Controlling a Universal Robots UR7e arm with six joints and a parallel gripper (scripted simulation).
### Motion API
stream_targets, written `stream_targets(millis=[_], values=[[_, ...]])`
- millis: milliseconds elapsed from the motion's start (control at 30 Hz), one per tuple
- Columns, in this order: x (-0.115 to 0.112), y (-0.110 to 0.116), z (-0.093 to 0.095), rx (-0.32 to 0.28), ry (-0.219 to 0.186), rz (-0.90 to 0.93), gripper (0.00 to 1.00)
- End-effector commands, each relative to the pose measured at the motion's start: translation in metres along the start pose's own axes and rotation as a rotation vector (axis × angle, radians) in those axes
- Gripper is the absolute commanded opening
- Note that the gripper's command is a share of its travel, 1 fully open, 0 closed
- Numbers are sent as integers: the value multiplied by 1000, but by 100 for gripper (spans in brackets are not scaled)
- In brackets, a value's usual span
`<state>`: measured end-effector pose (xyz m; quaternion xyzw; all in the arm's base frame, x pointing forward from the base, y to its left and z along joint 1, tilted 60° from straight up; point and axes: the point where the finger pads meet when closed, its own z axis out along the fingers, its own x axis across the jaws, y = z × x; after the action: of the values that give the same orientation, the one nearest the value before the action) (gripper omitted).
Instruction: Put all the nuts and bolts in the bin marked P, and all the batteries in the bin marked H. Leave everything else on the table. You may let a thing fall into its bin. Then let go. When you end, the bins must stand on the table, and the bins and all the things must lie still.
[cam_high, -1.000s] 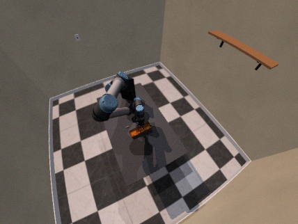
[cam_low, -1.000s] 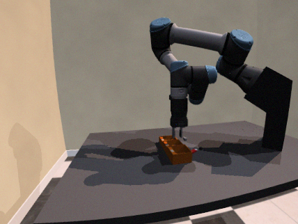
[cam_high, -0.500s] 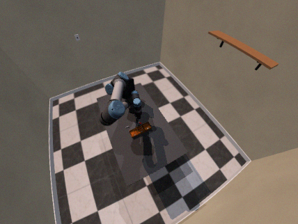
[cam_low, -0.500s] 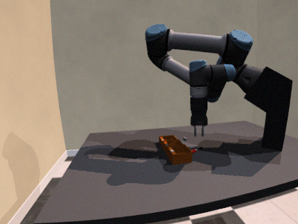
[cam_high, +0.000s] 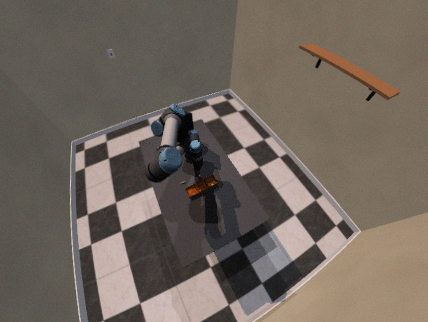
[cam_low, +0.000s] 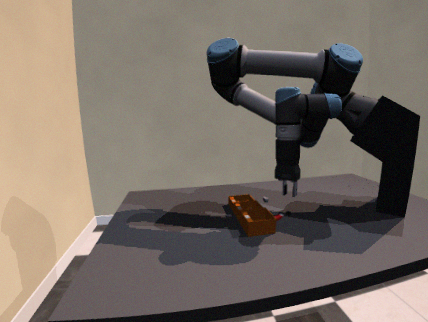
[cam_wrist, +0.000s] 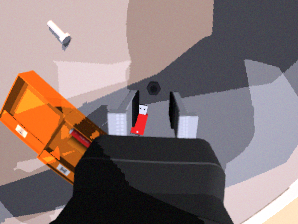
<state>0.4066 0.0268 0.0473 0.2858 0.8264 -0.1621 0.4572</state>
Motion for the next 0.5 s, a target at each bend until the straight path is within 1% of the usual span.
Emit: stream_targets(millis=[0,133,467], values=[[0,0,0,-2,-8,157,64],[0,0,0,-6,-12,249,64],[0,0,0,-4,-10,208,64]])
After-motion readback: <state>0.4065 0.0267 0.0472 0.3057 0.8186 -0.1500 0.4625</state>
